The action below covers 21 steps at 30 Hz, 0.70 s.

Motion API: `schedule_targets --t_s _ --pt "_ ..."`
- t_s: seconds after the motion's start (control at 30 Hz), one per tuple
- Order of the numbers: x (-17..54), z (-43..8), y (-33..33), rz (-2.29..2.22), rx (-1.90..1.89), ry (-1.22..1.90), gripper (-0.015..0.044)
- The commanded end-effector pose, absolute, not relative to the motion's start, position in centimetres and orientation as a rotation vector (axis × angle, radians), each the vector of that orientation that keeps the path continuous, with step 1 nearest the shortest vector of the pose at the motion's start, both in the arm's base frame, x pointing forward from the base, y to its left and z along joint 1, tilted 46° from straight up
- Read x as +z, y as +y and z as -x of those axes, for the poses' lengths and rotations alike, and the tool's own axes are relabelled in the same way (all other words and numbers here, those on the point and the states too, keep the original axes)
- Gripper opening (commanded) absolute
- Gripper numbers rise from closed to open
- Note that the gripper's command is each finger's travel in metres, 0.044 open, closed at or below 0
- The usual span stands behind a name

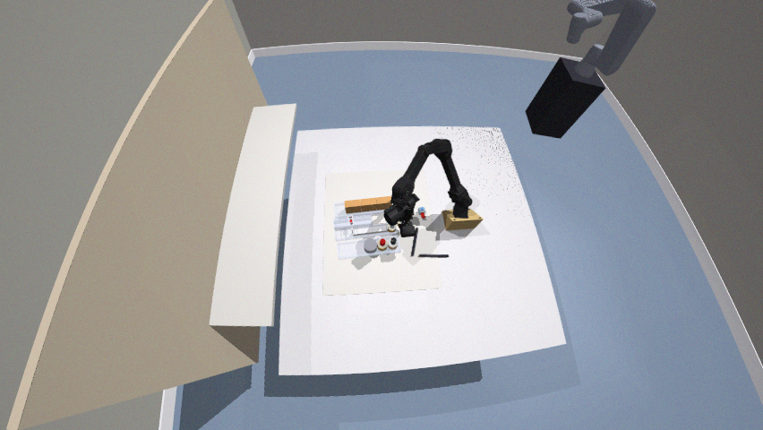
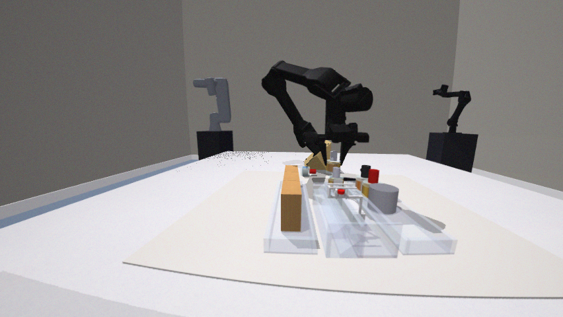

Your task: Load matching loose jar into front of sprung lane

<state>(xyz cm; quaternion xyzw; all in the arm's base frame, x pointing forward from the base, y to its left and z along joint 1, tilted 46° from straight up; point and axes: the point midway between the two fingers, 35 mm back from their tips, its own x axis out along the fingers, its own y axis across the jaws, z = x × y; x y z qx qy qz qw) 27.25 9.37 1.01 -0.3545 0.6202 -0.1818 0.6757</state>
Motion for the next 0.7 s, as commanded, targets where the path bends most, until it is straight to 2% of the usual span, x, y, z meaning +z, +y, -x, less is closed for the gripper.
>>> schedule_targets --t_s 0.0,0.67 --pt "0.26 -27.41 8.48 0.805 -0.409 1.394 0.0000" --pt "-0.17 -28.08 8.23 0.805 -0.409 1.394 0.0000"
